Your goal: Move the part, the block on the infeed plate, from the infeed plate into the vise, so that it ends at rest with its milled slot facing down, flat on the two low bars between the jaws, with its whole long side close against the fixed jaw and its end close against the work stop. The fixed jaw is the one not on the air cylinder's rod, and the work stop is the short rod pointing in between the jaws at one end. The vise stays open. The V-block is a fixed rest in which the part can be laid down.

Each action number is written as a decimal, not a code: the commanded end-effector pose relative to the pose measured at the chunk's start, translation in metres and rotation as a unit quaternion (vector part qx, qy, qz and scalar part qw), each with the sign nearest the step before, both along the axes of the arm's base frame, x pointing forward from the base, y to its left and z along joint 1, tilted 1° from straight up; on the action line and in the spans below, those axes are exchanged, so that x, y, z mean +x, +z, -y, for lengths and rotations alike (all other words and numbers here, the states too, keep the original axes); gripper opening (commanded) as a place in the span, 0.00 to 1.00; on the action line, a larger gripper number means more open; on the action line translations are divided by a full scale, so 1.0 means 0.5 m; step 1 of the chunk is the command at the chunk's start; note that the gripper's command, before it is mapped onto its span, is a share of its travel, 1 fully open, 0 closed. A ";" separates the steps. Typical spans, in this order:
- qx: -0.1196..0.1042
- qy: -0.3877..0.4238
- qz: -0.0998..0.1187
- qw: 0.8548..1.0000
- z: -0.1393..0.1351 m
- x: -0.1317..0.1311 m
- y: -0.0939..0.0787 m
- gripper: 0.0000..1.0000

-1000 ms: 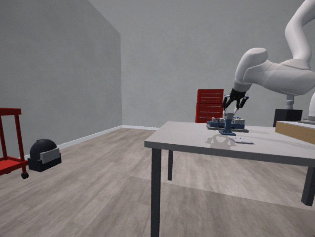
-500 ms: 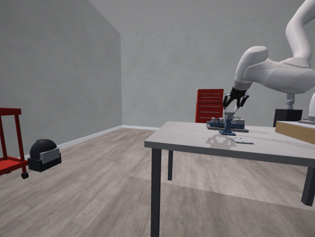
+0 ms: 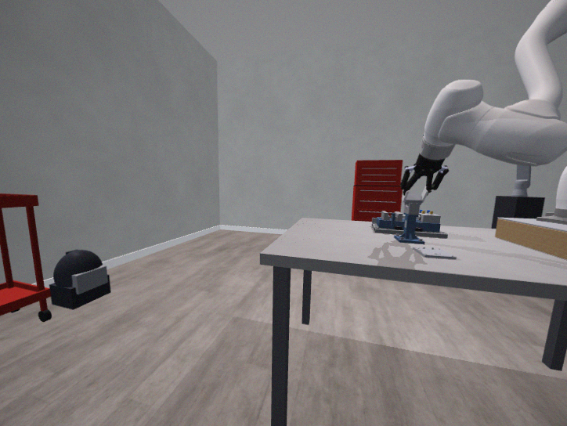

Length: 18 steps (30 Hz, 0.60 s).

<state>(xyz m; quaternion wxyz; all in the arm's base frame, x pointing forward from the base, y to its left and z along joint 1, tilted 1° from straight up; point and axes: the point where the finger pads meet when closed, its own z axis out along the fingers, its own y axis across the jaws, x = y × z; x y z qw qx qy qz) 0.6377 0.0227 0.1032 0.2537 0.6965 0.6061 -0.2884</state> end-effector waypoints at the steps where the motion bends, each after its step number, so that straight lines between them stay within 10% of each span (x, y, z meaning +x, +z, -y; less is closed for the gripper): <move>1: 0.002 0.000 0.004 1.000 -0.006 0.006 0.013 0.00; 18: 0.002 0.000 0.004 1.000 -0.006 0.006 0.022 0.00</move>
